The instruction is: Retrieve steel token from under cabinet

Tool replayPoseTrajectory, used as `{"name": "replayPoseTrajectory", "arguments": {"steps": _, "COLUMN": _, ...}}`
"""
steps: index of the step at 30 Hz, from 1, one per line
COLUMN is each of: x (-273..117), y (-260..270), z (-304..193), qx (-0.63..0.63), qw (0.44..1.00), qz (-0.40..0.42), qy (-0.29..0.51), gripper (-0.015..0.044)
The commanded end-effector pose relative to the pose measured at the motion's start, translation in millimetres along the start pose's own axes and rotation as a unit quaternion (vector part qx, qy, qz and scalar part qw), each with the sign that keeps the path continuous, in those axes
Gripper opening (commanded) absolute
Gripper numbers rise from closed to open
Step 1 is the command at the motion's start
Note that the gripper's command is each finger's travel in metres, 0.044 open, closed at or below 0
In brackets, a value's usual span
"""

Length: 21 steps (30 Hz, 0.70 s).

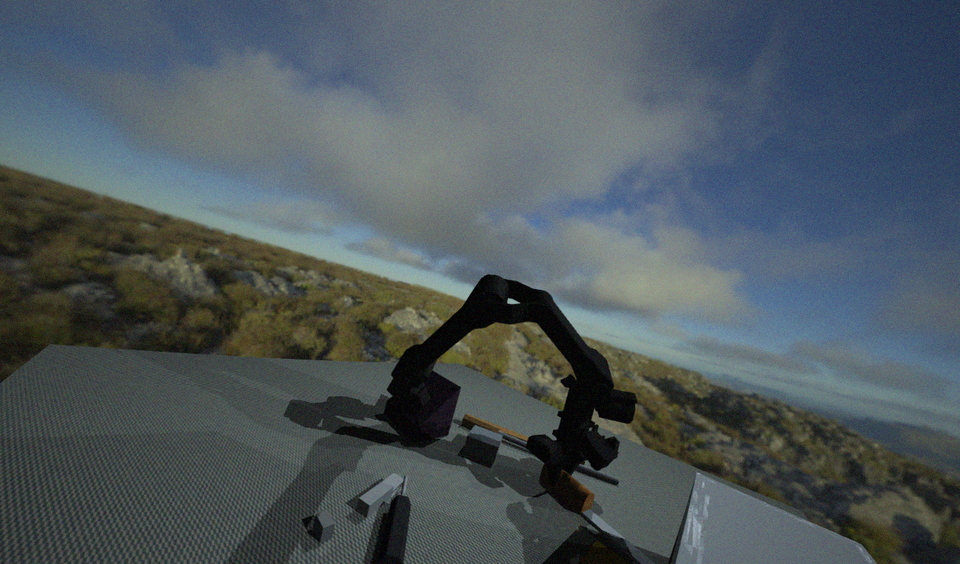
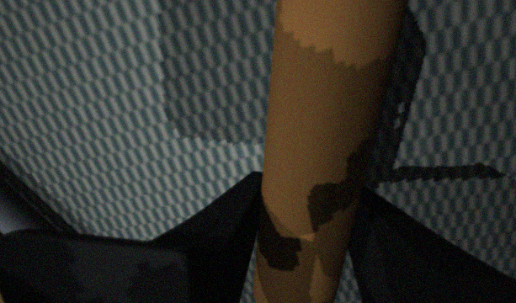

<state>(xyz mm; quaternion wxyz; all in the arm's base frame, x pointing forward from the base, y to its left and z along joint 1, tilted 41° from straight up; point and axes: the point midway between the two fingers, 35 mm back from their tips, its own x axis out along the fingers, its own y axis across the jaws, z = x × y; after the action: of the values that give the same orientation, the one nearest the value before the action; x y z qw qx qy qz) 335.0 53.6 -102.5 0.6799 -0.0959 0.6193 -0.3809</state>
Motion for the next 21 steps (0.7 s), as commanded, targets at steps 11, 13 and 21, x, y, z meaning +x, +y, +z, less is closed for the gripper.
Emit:
{"name": "replayPoseTrajectory", "arguments": {"steps": 11, "x": 1, "y": 1, "z": -26, "qx": -0.001, "qw": 1.0, "qz": -0.001, "qy": 0.002, "gripper": 0.0}}
{"name": "replayPoseTrajectory", "arguments": {"steps": 13, "x": 1, "y": 1, "z": -29, "qx": -0.001, "qw": 1.0, "qz": -0.001, "qy": 0.003, "gripper": 0.0}}
{"name": "replayPoseTrajectory", "arguments": {"steps": 21, "x": 1, "y": 2, "z": -43, "qx": -0.002, "qw": 1.0, "qz": -0.001, "qy": 0.003, "gripper": 0.0}}
